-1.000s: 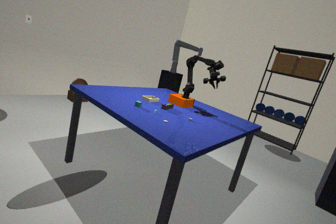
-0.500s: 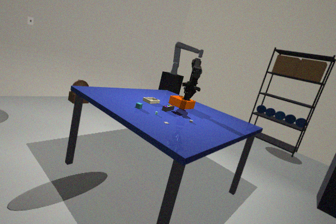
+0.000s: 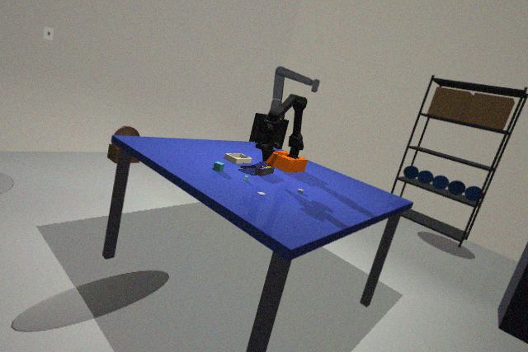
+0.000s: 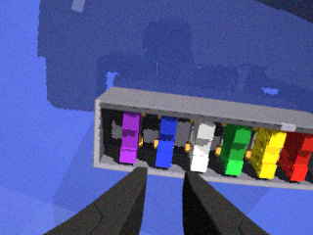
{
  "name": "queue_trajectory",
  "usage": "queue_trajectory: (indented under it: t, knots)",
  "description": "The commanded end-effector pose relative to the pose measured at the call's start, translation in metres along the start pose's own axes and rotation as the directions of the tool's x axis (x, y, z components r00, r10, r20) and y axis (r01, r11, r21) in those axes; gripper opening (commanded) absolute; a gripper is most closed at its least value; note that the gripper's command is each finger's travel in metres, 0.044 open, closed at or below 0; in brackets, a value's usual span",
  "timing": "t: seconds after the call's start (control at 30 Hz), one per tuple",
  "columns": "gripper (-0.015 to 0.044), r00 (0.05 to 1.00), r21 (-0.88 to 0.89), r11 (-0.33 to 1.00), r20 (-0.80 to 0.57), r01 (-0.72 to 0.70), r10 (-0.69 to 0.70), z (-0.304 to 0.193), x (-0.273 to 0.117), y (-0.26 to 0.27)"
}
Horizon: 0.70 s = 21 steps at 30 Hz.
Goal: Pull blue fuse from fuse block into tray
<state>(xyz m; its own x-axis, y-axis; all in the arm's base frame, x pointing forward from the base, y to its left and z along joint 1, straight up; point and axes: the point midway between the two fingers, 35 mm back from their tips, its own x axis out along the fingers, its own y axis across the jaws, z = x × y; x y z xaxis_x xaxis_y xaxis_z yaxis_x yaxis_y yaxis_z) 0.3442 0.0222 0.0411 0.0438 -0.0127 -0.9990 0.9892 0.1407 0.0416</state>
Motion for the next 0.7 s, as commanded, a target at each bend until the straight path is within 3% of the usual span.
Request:
queue_trajectory:
  t: [0.0, 0.67]
  knots:
    - [0.0074, 1.0, 0.028, 1.0, -0.008, 0.01, -0.01, 0.001, 0.003, 0.0]
    - [0.0074, 1.0, 0.028, 1.0, -0.008, 0.01, -0.01, 0.001, 0.019, 0.0]
